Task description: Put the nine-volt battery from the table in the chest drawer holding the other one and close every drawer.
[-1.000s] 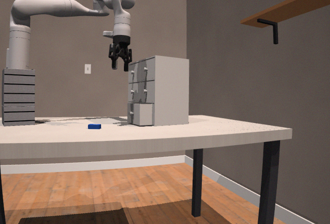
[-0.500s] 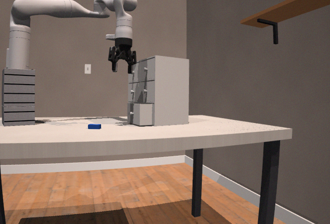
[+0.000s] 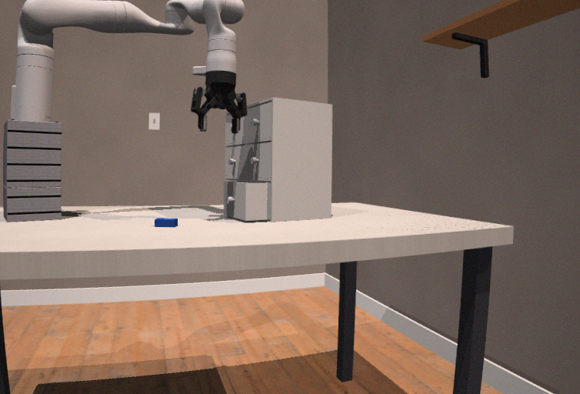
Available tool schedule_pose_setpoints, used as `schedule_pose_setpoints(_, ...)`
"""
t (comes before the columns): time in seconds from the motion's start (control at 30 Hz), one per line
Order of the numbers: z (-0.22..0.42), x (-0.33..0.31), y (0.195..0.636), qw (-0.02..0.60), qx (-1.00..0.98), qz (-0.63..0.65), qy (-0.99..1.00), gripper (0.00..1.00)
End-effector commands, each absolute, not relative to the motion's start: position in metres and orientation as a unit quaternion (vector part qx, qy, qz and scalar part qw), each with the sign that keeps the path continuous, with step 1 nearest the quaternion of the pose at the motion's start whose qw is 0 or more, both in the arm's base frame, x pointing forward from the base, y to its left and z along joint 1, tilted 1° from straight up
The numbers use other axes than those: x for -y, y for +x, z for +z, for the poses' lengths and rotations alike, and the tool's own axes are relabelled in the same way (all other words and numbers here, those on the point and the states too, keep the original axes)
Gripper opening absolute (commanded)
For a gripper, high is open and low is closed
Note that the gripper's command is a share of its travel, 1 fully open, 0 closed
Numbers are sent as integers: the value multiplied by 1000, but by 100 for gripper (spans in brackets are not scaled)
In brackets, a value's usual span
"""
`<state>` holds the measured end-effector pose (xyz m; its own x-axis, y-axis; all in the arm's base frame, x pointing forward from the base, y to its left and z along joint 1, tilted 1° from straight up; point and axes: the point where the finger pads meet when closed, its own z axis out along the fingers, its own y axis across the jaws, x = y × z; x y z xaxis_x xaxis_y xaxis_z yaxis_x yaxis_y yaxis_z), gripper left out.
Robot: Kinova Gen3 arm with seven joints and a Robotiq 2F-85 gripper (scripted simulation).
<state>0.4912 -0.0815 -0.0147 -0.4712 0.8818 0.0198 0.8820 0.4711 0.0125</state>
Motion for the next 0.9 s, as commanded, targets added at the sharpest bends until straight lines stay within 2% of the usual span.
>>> schedule_pose_setpoints(0.0, -16, 82, 492, 6, 856, -9, -516, 100)
schedule_pose_setpoints(0.87, -31, 77, 507, 7, 744, -12, -668, 100)
